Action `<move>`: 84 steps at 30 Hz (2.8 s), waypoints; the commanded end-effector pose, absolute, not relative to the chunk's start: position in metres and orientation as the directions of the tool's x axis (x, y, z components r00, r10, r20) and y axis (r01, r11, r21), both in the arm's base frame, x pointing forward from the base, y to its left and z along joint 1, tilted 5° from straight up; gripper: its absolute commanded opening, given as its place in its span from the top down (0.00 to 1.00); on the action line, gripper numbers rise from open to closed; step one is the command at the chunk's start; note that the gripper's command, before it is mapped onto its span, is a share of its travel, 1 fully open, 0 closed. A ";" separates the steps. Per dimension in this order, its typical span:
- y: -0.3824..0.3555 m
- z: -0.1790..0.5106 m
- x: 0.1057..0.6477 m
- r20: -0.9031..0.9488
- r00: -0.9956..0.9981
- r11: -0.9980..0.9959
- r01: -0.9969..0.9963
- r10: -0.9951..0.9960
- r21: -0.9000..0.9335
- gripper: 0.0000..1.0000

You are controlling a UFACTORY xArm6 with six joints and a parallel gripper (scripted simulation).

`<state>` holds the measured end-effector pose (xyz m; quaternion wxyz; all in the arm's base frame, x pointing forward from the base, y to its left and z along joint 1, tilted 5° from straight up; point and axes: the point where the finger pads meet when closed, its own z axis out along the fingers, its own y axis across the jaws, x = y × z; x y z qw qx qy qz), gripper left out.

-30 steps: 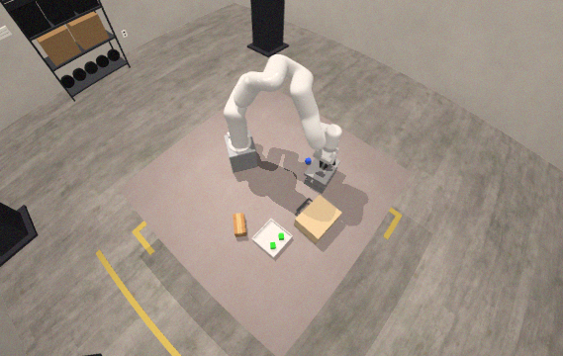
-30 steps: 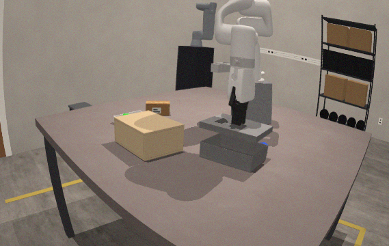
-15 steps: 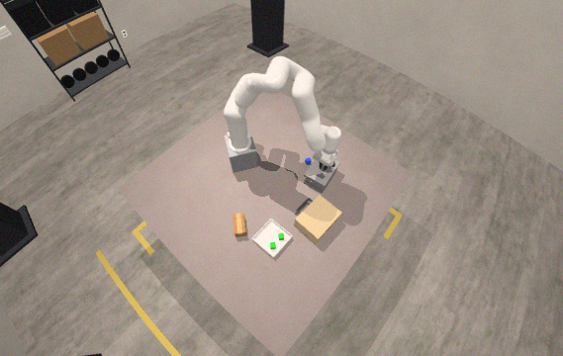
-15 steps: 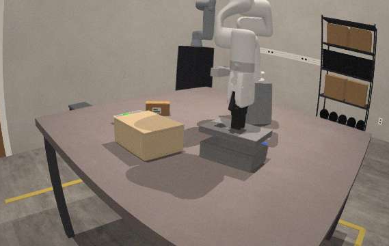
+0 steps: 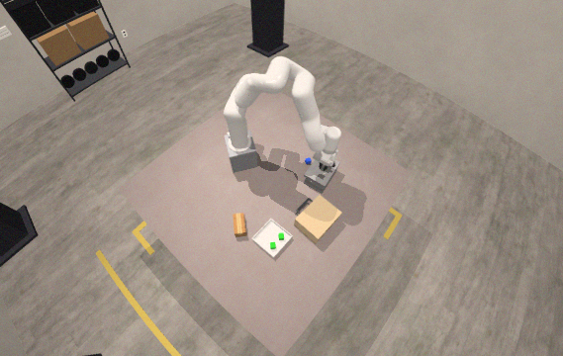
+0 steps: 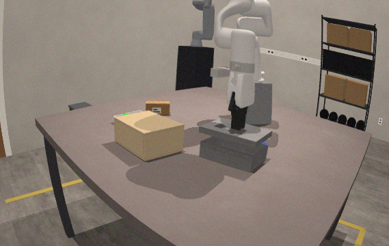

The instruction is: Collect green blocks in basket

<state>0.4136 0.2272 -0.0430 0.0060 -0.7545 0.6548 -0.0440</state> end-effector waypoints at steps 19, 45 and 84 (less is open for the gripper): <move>0.229 -0.041 0.416 0.057 0.138 -0.142 -0.987 -0.989 -0.071 1.00; 0.229 -0.042 0.417 0.057 0.138 -0.142 -0.987 -0.989 -0.071 1.00; 0.228 -0.054 0.418 0.057 0.138 -0.142 -0.987 -0.989 -0.071 1.00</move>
